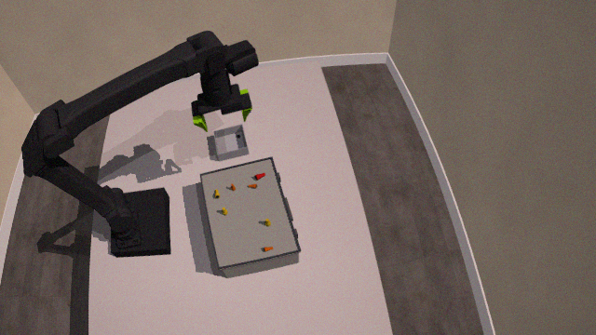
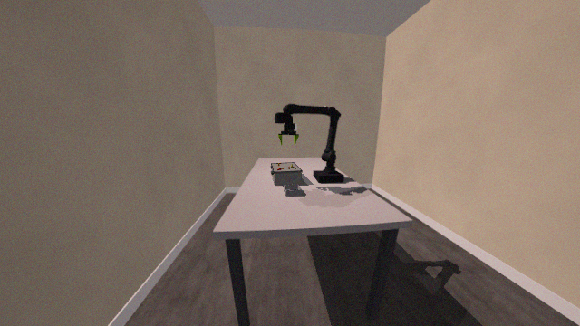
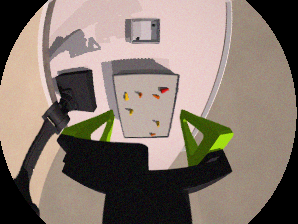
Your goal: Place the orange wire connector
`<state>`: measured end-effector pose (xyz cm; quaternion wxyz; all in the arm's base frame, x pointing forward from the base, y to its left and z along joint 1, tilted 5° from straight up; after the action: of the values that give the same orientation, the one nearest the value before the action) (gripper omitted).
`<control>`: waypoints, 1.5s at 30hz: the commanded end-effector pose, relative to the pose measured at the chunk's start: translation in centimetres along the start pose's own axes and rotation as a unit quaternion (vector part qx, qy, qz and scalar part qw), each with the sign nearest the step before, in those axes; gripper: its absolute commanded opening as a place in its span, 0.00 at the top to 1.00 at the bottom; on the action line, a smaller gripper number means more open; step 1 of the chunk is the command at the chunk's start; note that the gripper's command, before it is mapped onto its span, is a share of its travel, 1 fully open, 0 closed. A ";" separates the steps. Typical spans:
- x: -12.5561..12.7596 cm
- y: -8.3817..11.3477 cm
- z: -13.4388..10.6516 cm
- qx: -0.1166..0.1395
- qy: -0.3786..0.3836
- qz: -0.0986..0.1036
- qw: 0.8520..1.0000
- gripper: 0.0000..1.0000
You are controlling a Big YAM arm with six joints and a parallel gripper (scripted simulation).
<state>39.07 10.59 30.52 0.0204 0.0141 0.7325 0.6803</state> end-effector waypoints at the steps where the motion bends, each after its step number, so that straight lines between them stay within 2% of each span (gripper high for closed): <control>1: -0.4 -1.2 -0.3 0.002 -0.006 0.008 1.000 0.00; 10: -0.4 -1.2 -0.3 0.002 -0.006 0.008 1.000 0.00; 11: -0.4 -1.2 -0.3 0.002 -0.006 0.008 1.000 1.00; 44: -0.4 -1.2 -0.3 0.002 -0.006 0.008 1.000 1.00; 45: -0.4 -1.2 -0.3 0.002 -0.007 0.008 1.000 0.75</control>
<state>39.07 10.59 30.52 0.0204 0.0141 0.7325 0.6803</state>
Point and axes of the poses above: the point where the finger pads meet when closed, its own y axis back along the fingers, its own x axis across the jaws, z = x × y, the point moved 6 cm from there along y, back along the fingers, and after that the axes turned 2 degrees about -y, right-handed, at the moved point
